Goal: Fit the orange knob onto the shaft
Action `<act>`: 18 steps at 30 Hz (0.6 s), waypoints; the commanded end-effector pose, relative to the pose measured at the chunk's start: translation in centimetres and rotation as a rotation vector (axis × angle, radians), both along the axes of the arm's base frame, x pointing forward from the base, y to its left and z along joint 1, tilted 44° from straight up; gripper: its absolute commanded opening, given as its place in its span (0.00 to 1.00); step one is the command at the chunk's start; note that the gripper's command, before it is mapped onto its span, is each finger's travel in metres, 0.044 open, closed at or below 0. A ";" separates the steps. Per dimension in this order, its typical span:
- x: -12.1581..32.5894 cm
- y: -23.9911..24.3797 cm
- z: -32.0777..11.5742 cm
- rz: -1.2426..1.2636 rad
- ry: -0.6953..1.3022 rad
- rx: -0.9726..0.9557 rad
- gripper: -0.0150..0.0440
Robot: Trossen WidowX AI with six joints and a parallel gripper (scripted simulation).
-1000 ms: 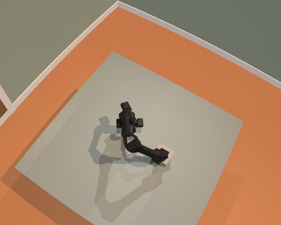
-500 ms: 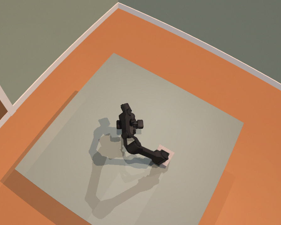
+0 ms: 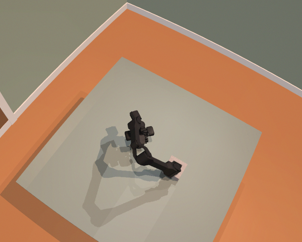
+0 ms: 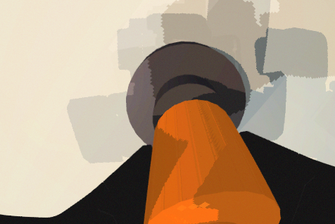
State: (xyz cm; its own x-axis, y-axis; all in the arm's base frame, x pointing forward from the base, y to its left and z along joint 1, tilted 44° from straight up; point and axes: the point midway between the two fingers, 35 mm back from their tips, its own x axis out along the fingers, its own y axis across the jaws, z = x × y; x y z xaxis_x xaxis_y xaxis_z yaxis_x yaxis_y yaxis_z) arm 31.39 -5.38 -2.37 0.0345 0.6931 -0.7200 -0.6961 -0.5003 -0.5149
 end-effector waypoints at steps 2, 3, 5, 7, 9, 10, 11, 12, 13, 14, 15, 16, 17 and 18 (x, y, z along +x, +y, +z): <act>-0.1 0.0 -0.1 0.006 -0.008 -0.002 0.25; -0.1 0.0 -0.1 0.006 -0.008 -0.002 0.25; -0.2 0.0 -0.1 0.006 -0.008 -0.002 0.25; -0.2 0.1 0.0 0.006 -0.008 -0.002 0.25; -0.2 0.1 0.0 0.006 -0.008 -0.002 0.25; -0.2 0.1 0.1 0.006 -0.008 -0.002 0.25; -0.2 0.1 0.1 0.006 -0.008 -0.002 0.25; -0.1 0.1 0.1 0.006 -0.008 -0.002 0.25; -0.1 0.1 0.1 0.006 -0.008 -0.002 0.25; -0.1 0.1 0.2 0.006 -0.008 -0.002 0.25; -0.1 0.1 0.2 0.006 -0.008 -0.002 0.25; 0.0 0.1 0.2 0.006 -0.008 -0.002 0.25; 0.0 0.1 0.2 0.006 -0.008 -0.002 0.25; 0.0 0.1 0.2 0.006 -0.008 -0.002 0.25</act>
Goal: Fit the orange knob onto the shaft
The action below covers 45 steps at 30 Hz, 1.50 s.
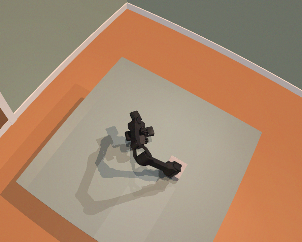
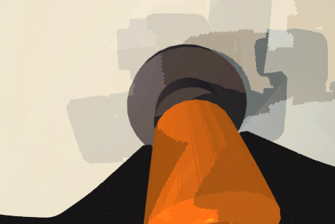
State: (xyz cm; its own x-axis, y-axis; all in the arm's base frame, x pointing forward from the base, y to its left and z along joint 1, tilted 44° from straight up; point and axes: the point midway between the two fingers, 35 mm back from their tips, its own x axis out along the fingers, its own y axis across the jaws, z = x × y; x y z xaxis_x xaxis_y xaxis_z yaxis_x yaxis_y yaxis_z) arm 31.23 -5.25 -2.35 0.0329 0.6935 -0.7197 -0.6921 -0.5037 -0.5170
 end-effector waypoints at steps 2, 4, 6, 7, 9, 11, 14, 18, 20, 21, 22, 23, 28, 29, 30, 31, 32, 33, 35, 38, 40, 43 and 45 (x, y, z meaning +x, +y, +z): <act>0.2 -0.1 0.1 0.001 -0.005 -0.003 0.25; 0.2 0.1 0.0 0.001 -0.005 -0.003 0.25; 0.2 0.1 -0.1 0.001 -0.005 -0.003 0.25; 0.2 0.1 -0.1 0.001 -0.005 -0.003 0.25; 0.1 0.1 -0.2 0.001 -0.005 -0.003 0.25; 0.1 0.1 -0.2 0.001 -0.005 -0.003 0.25; 0.0 0.2 -0.2 0.001 -0.005 -0.003 0.25; -0.1 0.1 -0.2 0.001 -0.005 -0.003 0.25; -0.2 0.2 -0.2 0.001 -0.005 -0.003 0.25; -0.2 0.2 -0.2 0.001 -0.005 -0.003 0.25; -0.2 0.2 -0.2 0.001 -0.005 -0.003 0.25; -0.2 0.2 -0.2 0.001 -0.005 -0.003 0.25; -0.2 0.1 -0.1 0.001 -0.005 -0.003 0.25; -0.1 0.0 0.0 0.001 -0.005 -0.003 0.25; -0.1 0.0 0.0 0.001 -0.005 -0.003 0.25; -0.1 -0.1 0.1 0.001 -0.005 -0.003 0.25; -0.1 -0.1 0.1 0.001 -0.005 -0.003 0.25; -0.2 -0.2 0.2 0.001 -0.005 -0.003 0.25; -0.2 -0.2 0.2 -0.017 0.013 -0.002 0.25; -0.1 -0.2 0.2 -0.092 0.085 0.002 0.25; -0.1 -0.2 0.2 -0.175 0.165 0.006 0.25; 0.0 -0.2 0.2 -0.304 0.288 0.012 0.25; 0.1 -0.2 0.2 -0.396 0.376 0.016 0.25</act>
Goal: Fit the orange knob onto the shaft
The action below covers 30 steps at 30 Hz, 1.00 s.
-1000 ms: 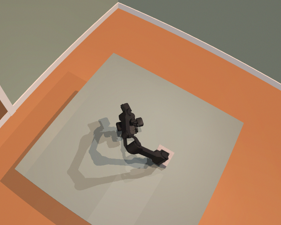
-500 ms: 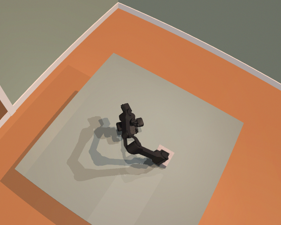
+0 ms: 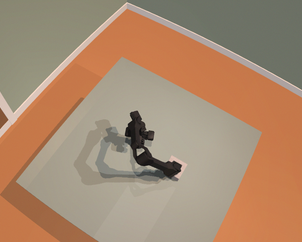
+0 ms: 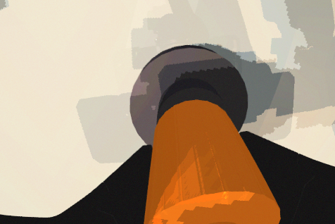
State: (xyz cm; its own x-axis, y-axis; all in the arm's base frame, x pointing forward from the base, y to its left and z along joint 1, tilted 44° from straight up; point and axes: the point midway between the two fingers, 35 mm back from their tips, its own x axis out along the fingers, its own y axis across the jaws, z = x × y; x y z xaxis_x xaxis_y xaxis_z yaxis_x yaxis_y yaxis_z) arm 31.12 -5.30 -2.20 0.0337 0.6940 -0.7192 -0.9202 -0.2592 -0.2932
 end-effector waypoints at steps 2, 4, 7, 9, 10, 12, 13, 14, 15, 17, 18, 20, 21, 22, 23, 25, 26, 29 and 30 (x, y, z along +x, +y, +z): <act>0.3 -0.2 0.0 -0.198 0.187 0.006 0.25; 0.4 -0.1 -0.1 -0.295 0.280 0.011 0.25; 0.5 -0.1 -0.2 -0.441 0.422 0.018 0.25; 0.5 -0.1 -0.3 -0.540 0.517 0.023 0.25; 0.6 -0.1 -0.3 -0.590 0.564 0.025 0.25; 0.6 0.0 -0.4 -0.689 0.660 0.030 0.25; 0.6 0.0 -0.4 -0.739 0.708 0.033 0.25; 0.6 0.0 -0.4 -0.789 0.756 0.035 0.25; 0.6 0.0 -0.4 -0.839 0.804 0.038 0.25; 0.6 -0.1 -0.4 -0.940 0.901 0.043 0.25; 0.6 -0.1 -0.3 -0.990 0.949 0.045 0.25; 0.6 -0.1 -0.3 -1.090 1.046 0.050 0.25; 0.6 -0.1 -0.3 -1.141 1.094 0.053 0.25; 0.5 -0.1 -0.2 -1.191 1.143 0.055 0.25; 0.5 -0.1 -0.2 -1.241 1.191 0.057 0.25; 0.5 -0.2 -0.1 -1.342 1.288 0.063 0.25; 0.5 -0.2 -0.1 -1.392 1.336 0.065 0.25; 0.3 -0.2 0.1 -1.508 1.448 0.071 0.25; 0.2 -0.2 0.2 -1.517 1.456 0.071 0.25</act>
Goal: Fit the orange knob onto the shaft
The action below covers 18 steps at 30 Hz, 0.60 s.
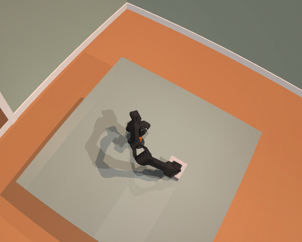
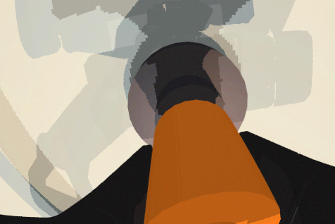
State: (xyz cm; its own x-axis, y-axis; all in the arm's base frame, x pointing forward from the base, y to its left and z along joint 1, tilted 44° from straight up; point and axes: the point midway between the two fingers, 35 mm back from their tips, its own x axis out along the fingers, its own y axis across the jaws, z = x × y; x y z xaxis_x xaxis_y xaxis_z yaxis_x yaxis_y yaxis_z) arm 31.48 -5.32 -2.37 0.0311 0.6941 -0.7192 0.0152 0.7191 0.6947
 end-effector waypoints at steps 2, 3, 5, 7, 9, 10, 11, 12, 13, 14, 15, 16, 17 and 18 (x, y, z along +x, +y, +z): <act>-0.3 -0.2 0.3 -0.088 0.078 0.000 0.25; -0.3 -0.2 0.3 -0.088 0.078 0.000 0.25; -0.3 0.0 0.1 -0.088 0.078 0.000 0.25; -0.2 0.0 0.0 -0.088 0.078 0.000 0.25; -0.2 0.1 0.0 -0.088 0.078 0.000 0.25; -0.2 0.1 -0.1 -0.088 0.078 0.000 0.25; -0.1 0.1 -0.1 -0.088 0.078 0.000 0.25; -0.1 0.1 -0.1 -0.088 0.078 0.001 0.25; -0.1 0.2 -0.1 -0.088 0.078 0.001 0.25; -0.1 0.2 -0.2 -0.088 0.078 0.001 0.25; -0.1 0.2 -0.2 -0.088 0.078 0.001 0.25; -0.1 0.2 -0.2 -0.088 0.078 0.001 0.25; -0.1 0.2 -0.2 -0.088 0.078 0.001 0.25; -0.1 0.1 -0.2 -0.088 0.078 0.001 0.25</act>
State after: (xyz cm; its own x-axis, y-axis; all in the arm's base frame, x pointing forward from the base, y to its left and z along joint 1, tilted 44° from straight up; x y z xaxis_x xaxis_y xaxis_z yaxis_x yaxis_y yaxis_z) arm 31.40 -5.18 -2.49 0.0356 0.6909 -0.7220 0.1278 0.7134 0.6890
